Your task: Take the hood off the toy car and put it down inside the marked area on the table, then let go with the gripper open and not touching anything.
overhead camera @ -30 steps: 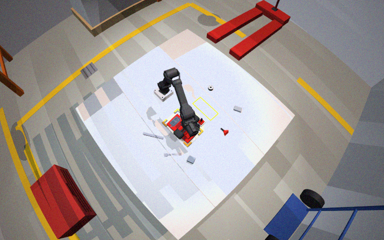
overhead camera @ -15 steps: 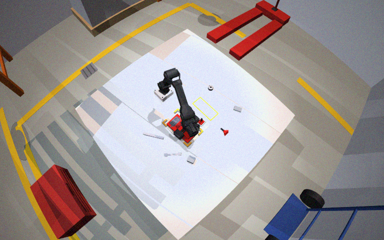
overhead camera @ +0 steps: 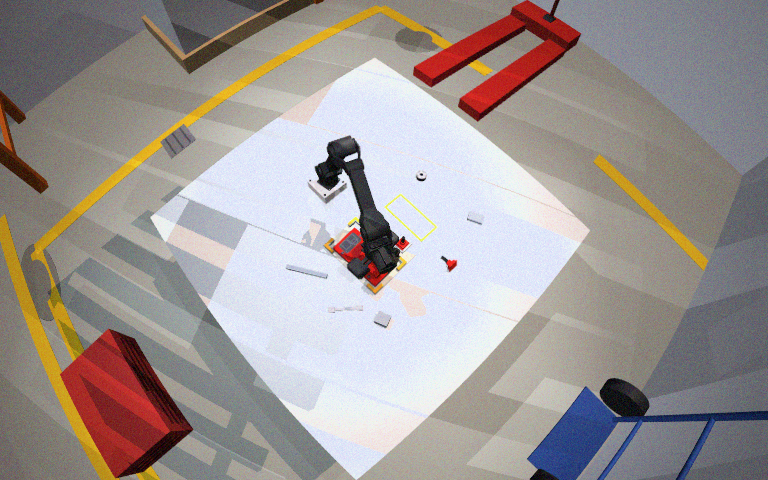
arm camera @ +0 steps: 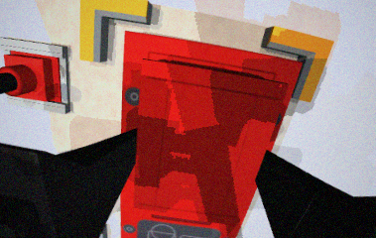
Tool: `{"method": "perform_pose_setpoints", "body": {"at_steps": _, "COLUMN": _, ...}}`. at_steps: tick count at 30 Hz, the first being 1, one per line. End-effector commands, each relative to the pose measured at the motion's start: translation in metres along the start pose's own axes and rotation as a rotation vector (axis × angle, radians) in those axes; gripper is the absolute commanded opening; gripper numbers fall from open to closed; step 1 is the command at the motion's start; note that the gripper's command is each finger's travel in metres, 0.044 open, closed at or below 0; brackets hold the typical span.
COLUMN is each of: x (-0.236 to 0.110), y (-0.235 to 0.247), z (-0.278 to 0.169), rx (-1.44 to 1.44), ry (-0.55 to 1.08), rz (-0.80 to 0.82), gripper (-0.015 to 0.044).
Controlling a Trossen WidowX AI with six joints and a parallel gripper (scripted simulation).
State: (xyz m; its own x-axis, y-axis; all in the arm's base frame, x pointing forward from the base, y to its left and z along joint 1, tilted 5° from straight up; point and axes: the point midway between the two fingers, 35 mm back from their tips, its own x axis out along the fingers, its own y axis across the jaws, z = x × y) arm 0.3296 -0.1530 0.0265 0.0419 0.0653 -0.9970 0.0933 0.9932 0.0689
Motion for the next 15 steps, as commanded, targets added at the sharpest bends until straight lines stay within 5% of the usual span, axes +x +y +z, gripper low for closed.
{"method": "perform_pose_setpoints", "body": {"at_steps": 1, "x": -0.0022, "y": 0.0001, "z": 0.0001, "rx": -0.001, "ry": 0.000, "rz": 0.000, "gripper": 0.0137}}
{"method": "perform_pose_setpoints", "body": {"at_steps": 6, "x": -0.0055, "y": 0.0001, "z": 0.0003, "rx": -0.001, "ry": 0.000, "rz": 0.000, "gripper": 0.0006}}
{"method": "perform_pose_setpoints", "body": {"at_steps": 15, "x": -0.0114, "y": 0.0000, "z": 0.0004, "rx": 0.000, "ry": 0.000, "rz": 0.000, "gripper": 0.0000}}
